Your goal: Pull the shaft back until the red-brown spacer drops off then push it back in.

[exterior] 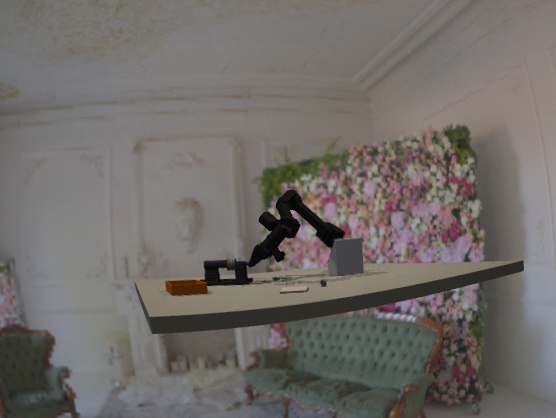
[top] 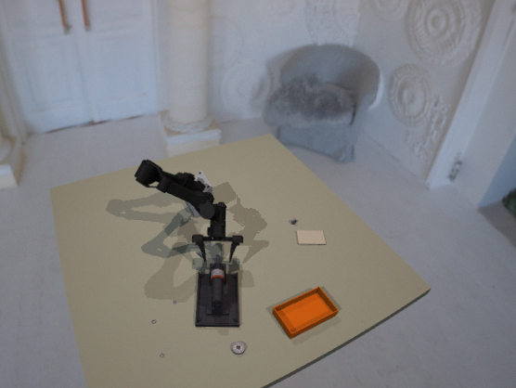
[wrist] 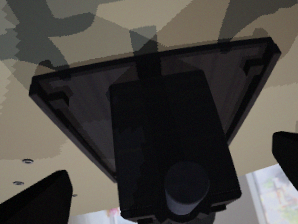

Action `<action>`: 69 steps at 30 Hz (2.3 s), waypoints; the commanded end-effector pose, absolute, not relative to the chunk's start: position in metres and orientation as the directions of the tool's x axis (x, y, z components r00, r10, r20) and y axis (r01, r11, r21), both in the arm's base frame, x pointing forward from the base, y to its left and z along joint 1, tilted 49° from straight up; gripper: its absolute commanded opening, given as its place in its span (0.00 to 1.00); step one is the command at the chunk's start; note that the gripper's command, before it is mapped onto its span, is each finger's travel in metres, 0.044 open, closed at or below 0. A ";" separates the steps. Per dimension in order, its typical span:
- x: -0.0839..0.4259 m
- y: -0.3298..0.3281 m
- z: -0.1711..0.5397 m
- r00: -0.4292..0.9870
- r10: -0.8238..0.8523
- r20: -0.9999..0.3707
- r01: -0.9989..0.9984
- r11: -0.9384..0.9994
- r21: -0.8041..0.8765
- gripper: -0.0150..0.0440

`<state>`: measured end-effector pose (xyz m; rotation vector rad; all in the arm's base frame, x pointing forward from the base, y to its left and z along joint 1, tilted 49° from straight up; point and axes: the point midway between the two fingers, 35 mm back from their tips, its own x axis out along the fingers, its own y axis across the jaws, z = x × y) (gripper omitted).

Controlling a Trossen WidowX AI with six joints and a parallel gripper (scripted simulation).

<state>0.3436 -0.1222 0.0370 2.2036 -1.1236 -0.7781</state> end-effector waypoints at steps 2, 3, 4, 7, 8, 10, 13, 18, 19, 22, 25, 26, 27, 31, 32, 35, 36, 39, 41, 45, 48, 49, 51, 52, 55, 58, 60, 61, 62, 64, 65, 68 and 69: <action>0.345 -0.122 0.038 0.489 -0.837 -0.246 -0.524 -0.508 0.684 1.00; 0.345 -0.122 0.038 0.489 -0.837 -0.246 -0.524 -0.508 0.684 1.00; 0.345 -0.122 0.038 0.489 -0.837 -0.246 -0.524 -0.508 0.684 1.00; 0.345 -0.122 0.037 0.489 -0.837 -0.246 -0.524 -0.508 0.684 1.00; 0.345 -0.123 0.037 0.489 -0.837 -0.246 -0.524 -0.508 0.684 1.00; 0.346 -0.124 0.037 0.489 -0.837 -0.246 -0.524 -0.508 0.684 1.00; 0.348 -0.127 0.036 0.489 -0.837 -0.246 -0.524 -0.508 0.684 1.00; 0.352 -0.134 0.034 0.489 -0.837 -0.246 -0.524 -0.507 0.684 1.00; 0.353 -0.135 0.034 0.489 -0.837 -0.246 -0.524 -0.507 0.684 1.00; 0.354 -0.137 0.033 0.489 -0.837 -0.245 -0.524 -0.507 0.684 1.00; 0.354 -0.137 0.033 0.489 -0.837 -0.245 -0.524 -0.507 0.684 1.00; 0.354 -0.137 0.033 0.489 -0.837 -0.245 -0.524 -0.507 0.684 1.00; 0.354 -0.137 0.033 0.489 -0.837 -0.245 -0.524 -0.507 0.684 1.00; 0.354 -0.137 0.033 0.489 -0.837 -0.245 -0.524 -0.507 0.684 1.00; 0.354 -0.137 0.033 0.489 -0.837 -0.245 -0.524 -0.507 0.684 1.00; 0.354 -0.137 0.033 0.489 -0.837 -0.245 -0.524 -0.507 0.684 1.00; 0.354 -0.137 0.033 0.489 -0.837 -0.245 -0.524 -0.507 0.684 1.00; 0.354 -0.137 0.033 0.489 -0.837 -0.245 -0.524 -0.507 0.684 1.00; 0.354 -0.137 0.033 0.489 -0.837 -0.245 -0.524 -0.507 0.684 1.00; 0.354 -0.137 0.033 0.489 -0.837 -0.245 -0.524 -0.507 0.684 1.00; 0.354 -0.137 0.033 0.489 -0.837 -0.245 -0.524 -0.507 0.684 1.00; 0.354 -0.137 0.033 0.489 -0.837 -0.245 -0.524 -0.507 0.684 1.00; 0.357 -0.136 0.034 0.489 -0.837 -0.245 -0.524 -0.507 0.684 1.00; 0.357 -0.136 0.034 0.489 -0.837 -0.245 -0.524 -0.507 0.684 1.00; 0.353 -0.137 0.033 0.486 -0.838 -0.247 -0.524 -0.506 0.685 0.91; 0.353 -0.137 0.033 0.486 -0.838 -0.247 -0.524 -0.506 0.685 0.78; 0.353 -0.137 0.033 0.486 -0.838 -0.247 -0.524 -0.506 0.685 0.69; 0.353 -0.137 0.033 0.486 -0.838 -0.247 -0.524 -0.506 0.685 0.64; 0.353 -0.137 0.033 0.486 -0.838 -0.247 -0.524 -0.506 0.685 0.60; 0.353 -0.137 0.033 0.486 -0.838 -0.247 -0.524 -0.506 0.685 0.51; 0.353 -0.137 0.033 0.486 -0.838 -0.247 -0.524 -0.506 0.685 0.47; 0.353 -0.137 0.033 0.486 -0.838 -0.247 -0.524 -0.506 0.685 0.33; 0.353 -0.137 0.033 0.486 -0.838 -0.247 -0.524 -0.506 0.685 0.29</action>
